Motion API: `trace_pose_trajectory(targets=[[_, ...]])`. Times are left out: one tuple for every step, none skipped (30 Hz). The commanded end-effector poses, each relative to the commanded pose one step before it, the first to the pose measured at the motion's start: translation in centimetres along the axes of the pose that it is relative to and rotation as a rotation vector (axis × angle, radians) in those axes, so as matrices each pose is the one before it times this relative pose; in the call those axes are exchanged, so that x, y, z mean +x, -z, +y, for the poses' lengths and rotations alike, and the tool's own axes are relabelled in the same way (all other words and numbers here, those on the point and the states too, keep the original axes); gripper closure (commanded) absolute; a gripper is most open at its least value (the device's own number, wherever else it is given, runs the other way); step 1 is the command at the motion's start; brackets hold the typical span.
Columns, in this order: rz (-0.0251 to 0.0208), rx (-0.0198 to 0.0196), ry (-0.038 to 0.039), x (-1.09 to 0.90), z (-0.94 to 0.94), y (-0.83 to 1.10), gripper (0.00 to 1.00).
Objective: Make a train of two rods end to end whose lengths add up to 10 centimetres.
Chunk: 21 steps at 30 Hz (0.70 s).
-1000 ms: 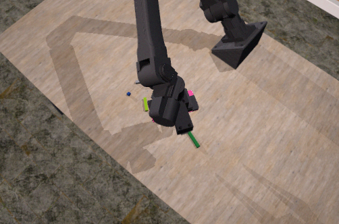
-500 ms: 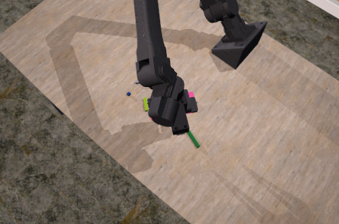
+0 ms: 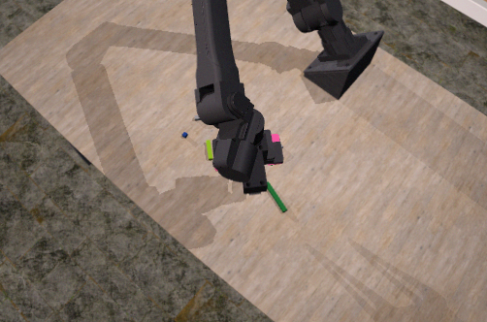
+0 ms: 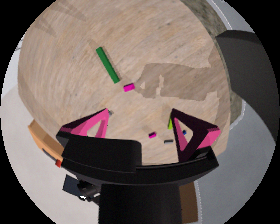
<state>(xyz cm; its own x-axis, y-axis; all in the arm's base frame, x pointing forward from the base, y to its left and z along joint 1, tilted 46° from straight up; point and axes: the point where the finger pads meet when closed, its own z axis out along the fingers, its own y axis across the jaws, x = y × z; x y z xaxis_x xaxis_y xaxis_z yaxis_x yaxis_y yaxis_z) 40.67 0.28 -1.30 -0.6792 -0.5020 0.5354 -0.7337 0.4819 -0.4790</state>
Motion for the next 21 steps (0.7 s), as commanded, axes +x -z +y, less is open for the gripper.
trace_pose_trajectory(targets=[[-0.04436, 0.02123, -0.10561, -1.010, -2.536, 2.178, 0.00], [-0.00054, 0.00043, 0.00089, -0.024, 0.031, 0.031, 0.00], [-0.00003, -0.00001, 0.00001, 0.000, 0.001, 0.001, 0.00], [-0.00001, 0.00001, -0.00001, 0.000, 0.000, 0.001, 0.00], [-0.00005, -0.00009, 0.00001, -0.001, 0.002, 0.001, 0.00], [-0.00003, -0.00004, 0.00000, 0.000, 0.001, 0.001, 0.00], [0.00000, 0.00000, 0.00000, 0.000, 0.000, 0.000, 0.00], [0.00000, 0.00000, 0.00000, 0.000, 0.000, 0.000, 0.00], [0.00000, 0.00000, 0.00000, 0.000, 0.000, 0.000, 0.00], [-0.00001, -0.00001, 0.00000, 0.000, 0.000, 0.000, 0.00], [0.00000, 0.00000, 0.00000, 0.000, 0.000, 0.000, 0.00], [0.00000, 0.00000, 0.00000, 0.000, 0.000, 0.000, 0.00], [0.00611, -0.00395, -0.10423, 0.299, -0.582, -0.340, 0.00], [0.00007, -0.00042, 0.00053, -0.009, 0.028, -0.006, 0.00], [-0.00454, 0.00285, 0.00598, -0.147, 0.218, 0.237, 0.00], [-0.00552, 0.00399, 0.00867, -0.202, 0.315, 0.296, 0.00], [-0.00234, 0.00190, 0.00471, -0.104, 0.172, 0.130, 0.00], [0.00006, 0.00003, 0.00031, -0.005, 0.012, -0.001, 0.00], [0.00065, -0.00044, -0.00078, 0.020, -0.028, -0.034, 0.00], [0.00000, 0.00000, 0.00000, 0.000, 0.000, 0.000, 0.00], [-0.00001, 0.00001, 0.00001, 0.000, 0.000, 0.000, 0.00]])
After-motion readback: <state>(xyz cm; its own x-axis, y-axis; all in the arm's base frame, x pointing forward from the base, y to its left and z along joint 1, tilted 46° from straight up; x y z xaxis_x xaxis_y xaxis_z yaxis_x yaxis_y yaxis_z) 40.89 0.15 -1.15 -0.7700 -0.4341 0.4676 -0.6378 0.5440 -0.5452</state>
